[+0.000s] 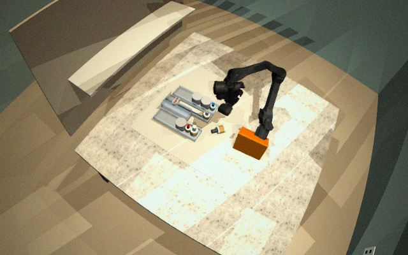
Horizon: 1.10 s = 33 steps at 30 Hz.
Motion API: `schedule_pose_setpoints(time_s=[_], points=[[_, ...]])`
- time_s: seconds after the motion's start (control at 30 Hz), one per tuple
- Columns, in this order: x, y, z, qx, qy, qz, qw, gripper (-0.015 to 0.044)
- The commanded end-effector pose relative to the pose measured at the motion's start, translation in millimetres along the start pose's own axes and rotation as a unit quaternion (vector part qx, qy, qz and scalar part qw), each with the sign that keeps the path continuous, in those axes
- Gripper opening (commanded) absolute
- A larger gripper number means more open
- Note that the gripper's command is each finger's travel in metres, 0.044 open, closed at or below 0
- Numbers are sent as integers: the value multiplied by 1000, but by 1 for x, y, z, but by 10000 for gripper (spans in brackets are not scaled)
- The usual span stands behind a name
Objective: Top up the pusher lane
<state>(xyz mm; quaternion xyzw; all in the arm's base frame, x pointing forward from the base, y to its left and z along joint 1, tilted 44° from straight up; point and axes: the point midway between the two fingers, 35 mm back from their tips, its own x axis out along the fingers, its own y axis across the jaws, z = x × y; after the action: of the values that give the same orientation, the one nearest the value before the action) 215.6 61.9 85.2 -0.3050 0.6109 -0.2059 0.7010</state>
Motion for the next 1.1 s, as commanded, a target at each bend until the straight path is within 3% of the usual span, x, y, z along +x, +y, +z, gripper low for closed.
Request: schedule_pose_setpoints(time_s=[0.0,0.47,1.07], points=[[7,10,14,-2,-1,-2,1000,0],[38,46,58,-8,-2,-3,1000,0],[63,46,59,-8,-3,-3,1000,0]])
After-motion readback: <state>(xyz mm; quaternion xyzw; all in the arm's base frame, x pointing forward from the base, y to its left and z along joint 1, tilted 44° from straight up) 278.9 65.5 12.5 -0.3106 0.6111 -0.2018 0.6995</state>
